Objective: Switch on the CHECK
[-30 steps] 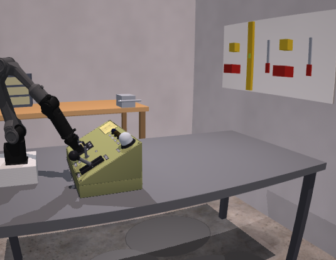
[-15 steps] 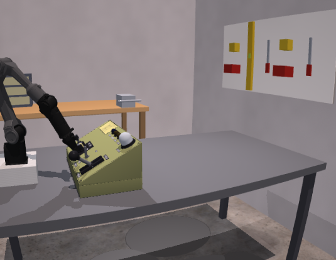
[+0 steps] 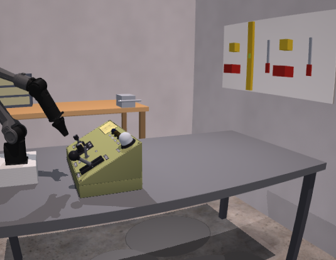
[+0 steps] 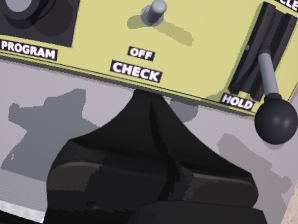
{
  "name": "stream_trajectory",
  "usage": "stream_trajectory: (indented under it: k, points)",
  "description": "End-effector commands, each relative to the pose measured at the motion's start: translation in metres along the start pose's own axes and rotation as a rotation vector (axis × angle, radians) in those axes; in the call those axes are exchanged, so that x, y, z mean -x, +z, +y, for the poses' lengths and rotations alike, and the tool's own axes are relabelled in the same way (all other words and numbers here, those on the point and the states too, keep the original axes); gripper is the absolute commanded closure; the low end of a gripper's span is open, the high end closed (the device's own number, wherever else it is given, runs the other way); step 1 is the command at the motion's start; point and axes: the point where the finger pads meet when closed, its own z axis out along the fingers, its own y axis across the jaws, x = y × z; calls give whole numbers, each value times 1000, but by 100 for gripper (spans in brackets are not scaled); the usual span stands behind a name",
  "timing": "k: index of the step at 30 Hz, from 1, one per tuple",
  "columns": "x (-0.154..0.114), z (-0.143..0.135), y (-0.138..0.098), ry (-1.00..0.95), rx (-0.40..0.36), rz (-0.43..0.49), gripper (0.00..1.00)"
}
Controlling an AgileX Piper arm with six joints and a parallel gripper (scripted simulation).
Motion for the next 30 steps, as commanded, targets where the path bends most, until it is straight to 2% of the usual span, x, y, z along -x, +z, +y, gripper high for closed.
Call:
stream_trajectory:
  k: [1,6,13,14,30]
  points:
    - [1,0,-11,-1,-1,-2,100]
    - [1,0,-32,-1,-1,-2,100]
    - [1,0,-36,-1,-1,-2,100]
    - [1,0,-36,-1,-1,-2,0]
    - [1,0,-36,-1,-1,-2,0]
